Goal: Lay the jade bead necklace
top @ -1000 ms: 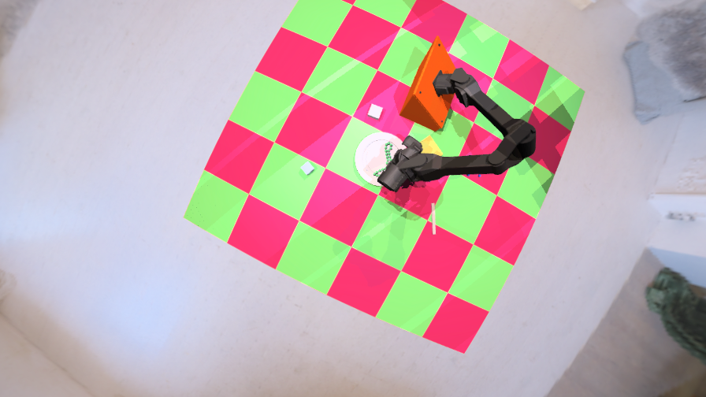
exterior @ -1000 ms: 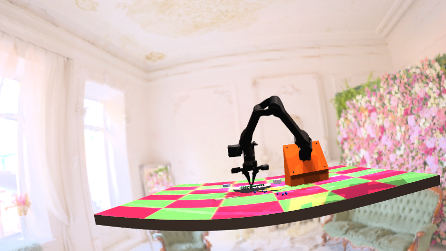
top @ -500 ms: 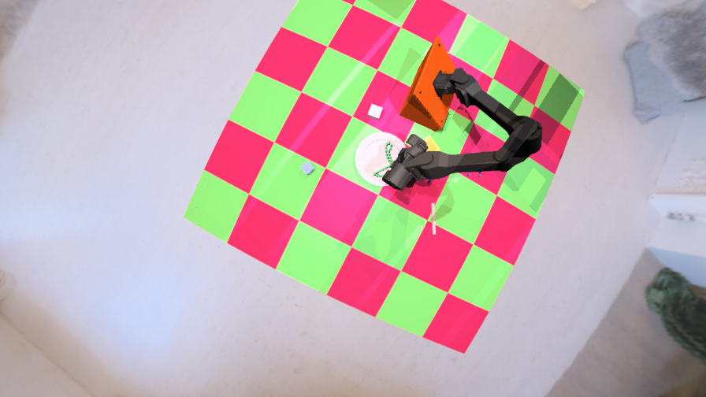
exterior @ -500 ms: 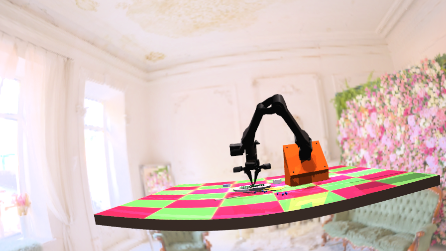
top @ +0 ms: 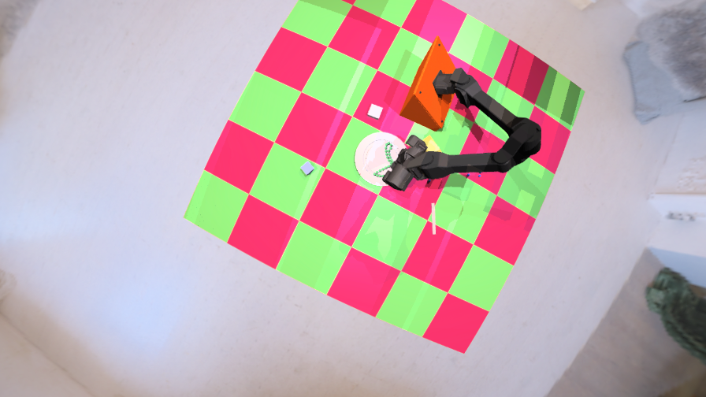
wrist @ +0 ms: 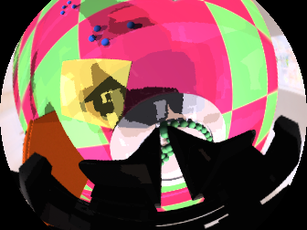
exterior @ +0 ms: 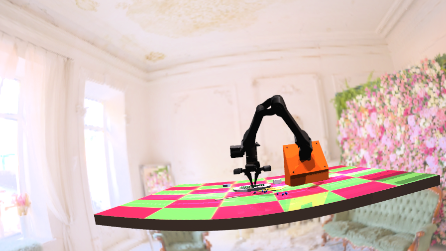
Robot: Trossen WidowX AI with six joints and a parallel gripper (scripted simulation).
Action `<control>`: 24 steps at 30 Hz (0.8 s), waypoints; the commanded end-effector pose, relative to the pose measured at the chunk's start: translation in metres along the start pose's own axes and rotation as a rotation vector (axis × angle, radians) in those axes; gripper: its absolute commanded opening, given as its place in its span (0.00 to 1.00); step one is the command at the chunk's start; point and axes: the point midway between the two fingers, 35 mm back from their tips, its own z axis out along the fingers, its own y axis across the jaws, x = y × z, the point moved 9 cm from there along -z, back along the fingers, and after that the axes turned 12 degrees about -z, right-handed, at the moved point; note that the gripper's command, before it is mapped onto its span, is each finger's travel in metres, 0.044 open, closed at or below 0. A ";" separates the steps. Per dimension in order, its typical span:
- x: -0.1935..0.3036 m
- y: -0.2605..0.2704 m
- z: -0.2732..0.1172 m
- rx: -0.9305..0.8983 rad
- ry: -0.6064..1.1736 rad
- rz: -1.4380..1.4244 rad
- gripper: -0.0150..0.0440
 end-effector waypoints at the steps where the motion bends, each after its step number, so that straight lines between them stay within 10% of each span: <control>1: 0.001 0.003 0.006 -0.007 -0.006 0.011 0.25; 10: 0.001 0.003 0.006 -0.007 -0.006 0.011 0.25; 24: 0.001 0.002 0.001 -0.001 -0.001 0.009 0.88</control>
